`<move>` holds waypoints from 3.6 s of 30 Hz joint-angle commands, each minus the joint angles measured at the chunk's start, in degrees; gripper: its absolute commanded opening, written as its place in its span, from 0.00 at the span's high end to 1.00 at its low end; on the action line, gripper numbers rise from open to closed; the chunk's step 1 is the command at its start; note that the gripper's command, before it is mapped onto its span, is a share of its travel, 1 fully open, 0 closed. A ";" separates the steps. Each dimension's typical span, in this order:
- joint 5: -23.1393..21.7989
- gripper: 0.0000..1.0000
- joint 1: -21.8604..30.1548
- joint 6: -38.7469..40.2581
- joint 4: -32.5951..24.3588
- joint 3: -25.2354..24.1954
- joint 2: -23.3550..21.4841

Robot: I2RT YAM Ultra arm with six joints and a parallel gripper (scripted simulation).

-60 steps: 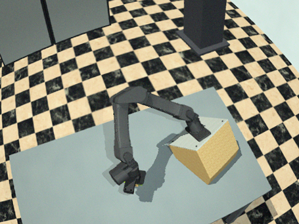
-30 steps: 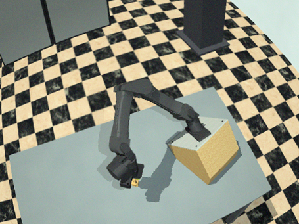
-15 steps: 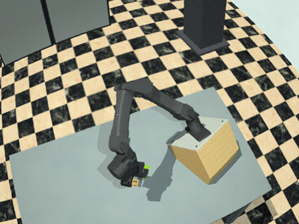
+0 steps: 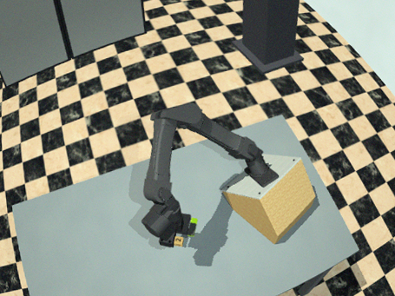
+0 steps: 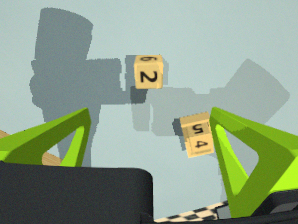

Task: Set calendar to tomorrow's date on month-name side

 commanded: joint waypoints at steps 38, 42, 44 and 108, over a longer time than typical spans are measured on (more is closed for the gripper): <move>-0.51 0.00 1.57 6.74 0.87 0.17 -1.67; -0.41 0.00 1.33 15.92 1.34 -1.10 -1.62; -0.41 0.00 1.33 15.92 1.34 -1.10 -1.62; 0.25 0.55 0.52 87.93 3.13 -1.46 -1.55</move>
